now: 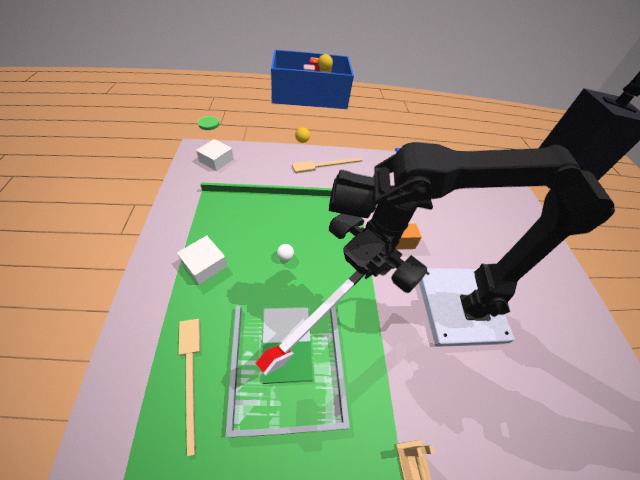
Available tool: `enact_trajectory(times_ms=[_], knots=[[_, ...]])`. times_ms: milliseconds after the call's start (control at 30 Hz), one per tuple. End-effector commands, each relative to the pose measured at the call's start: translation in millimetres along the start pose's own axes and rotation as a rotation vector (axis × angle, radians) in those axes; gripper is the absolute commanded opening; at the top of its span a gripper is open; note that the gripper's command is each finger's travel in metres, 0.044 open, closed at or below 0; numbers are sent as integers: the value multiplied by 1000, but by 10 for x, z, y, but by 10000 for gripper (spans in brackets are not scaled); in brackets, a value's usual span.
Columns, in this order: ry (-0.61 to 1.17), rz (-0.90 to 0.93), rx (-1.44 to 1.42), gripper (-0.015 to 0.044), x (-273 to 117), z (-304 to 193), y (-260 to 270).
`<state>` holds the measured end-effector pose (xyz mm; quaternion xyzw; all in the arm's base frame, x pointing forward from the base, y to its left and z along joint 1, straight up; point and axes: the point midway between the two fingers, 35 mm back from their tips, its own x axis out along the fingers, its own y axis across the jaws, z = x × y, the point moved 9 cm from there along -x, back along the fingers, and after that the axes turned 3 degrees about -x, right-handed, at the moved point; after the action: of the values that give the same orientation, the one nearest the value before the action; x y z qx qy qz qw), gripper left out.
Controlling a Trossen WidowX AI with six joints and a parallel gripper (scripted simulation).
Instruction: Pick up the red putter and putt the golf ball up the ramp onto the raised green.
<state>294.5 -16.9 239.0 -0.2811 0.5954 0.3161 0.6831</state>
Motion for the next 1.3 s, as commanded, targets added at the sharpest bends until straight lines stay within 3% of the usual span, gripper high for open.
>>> enact_trajectory(times_ms=[0, 967, 1267], knots=[[9, -21, 93, 0, -70, -155, -155], [121, -62, 701, 0, -320, -1565, -803], [124, -62, 714, 0, -242, -1612, -816]])
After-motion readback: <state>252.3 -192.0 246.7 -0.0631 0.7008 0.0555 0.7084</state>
